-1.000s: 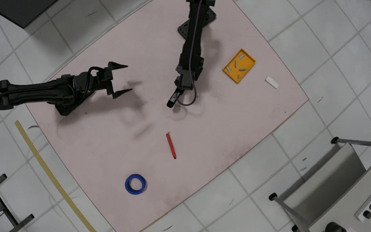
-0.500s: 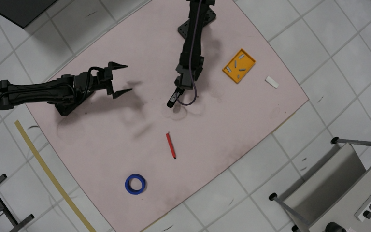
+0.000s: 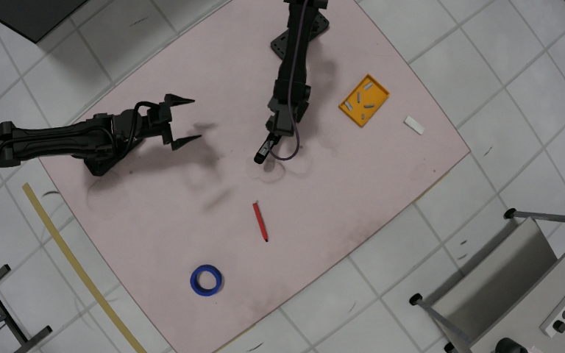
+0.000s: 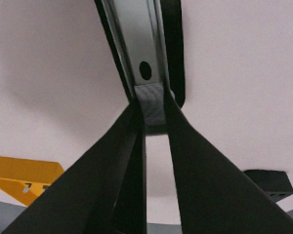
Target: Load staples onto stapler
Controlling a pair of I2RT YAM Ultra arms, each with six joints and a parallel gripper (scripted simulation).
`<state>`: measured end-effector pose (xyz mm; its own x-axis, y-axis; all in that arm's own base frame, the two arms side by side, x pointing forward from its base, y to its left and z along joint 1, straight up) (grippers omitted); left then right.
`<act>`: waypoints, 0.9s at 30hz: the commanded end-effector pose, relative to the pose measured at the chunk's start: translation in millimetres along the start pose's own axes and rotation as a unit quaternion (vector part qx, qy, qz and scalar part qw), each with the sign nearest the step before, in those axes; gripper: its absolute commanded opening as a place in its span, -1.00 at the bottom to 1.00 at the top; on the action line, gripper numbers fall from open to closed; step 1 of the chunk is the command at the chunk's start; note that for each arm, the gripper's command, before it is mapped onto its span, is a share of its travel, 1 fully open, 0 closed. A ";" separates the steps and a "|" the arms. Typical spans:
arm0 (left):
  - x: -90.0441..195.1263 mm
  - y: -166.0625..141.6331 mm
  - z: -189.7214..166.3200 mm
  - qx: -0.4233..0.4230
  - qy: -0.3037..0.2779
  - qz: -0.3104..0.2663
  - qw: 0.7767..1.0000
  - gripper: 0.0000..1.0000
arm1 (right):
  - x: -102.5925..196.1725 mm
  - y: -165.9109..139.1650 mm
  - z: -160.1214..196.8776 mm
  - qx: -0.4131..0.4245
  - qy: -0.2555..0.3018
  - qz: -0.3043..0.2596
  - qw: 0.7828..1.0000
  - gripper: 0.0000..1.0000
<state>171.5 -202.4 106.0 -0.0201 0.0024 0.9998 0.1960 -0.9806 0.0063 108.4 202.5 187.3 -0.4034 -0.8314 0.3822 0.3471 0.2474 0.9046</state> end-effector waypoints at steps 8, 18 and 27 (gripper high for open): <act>-14.6 -3.0 -2.0 -0.002 0.001 0.014 1.000 -0.88 | 2.9 4.3 0.6 0.001 0.002 -0.011 1.000 1.00; -12.8 -1.8 -2.2 -0.002 0.000 0.018 1.000 -0.88 | 2.9 4.3 0.6 0.001 0.002 -0.011 1.000 1.00; 1.4 5.1 0.5 -0.001 0.000 0.021 1.000 -0.88 | 2.9 4.3 0.6 0.001 0.002 -0.011 1.000 1.00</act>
<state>172.2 -203.6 105.9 -0.0141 -0.0137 0.9998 0.1949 -0.9808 -0.0107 108.4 202.5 187.3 -0.4034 -0.8314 0.3822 0.3471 0.2474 0.9046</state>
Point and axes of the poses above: on each arm, the point where the finger pads meet when closed, its own x axis back along the fingers, its own z axis across the jaws, y = z × x, the point moved 9 cm from there along x, back along the fingers, and after that the axes turned 10 degrees about -x, right-handed, at the moved point
